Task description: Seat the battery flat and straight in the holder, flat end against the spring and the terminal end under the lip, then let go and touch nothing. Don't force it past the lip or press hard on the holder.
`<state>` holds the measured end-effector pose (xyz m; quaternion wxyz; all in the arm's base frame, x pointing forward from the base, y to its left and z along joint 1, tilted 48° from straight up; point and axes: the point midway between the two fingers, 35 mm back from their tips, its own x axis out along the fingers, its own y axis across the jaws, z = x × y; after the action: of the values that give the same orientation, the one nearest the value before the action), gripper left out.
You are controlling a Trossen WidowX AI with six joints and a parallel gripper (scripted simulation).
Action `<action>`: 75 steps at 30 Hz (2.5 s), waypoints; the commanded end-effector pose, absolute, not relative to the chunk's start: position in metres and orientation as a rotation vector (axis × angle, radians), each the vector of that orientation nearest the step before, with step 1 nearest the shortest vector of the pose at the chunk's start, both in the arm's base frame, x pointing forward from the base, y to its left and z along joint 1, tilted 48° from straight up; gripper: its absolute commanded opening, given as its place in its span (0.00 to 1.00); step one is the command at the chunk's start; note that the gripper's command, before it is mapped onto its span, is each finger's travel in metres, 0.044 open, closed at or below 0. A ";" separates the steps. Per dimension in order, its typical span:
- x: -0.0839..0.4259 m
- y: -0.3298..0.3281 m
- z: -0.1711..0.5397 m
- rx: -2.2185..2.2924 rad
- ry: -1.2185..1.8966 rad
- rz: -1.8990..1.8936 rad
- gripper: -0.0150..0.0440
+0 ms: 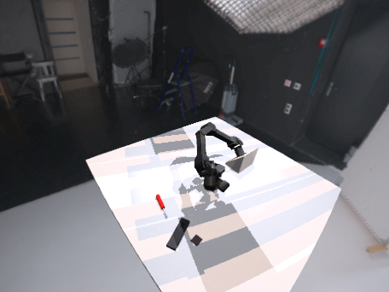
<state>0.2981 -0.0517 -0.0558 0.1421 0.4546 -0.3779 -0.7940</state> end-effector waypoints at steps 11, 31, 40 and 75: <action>0.300 -0.053 -0.060 1.401 -1.055 -2.218 0.38; 0.297 -0.054 -0.062 1.493 -1.014 -2.132 0.38; 0.296 -0.054 -0.063 1.532 -0.997 -2.093 0.38; 0.289 -0.057 -0.062 1.676 -0.935 -1.944 0.38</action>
<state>0.2864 -0.0546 -0.0629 0.1998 0.5922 -0.3333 -0.7059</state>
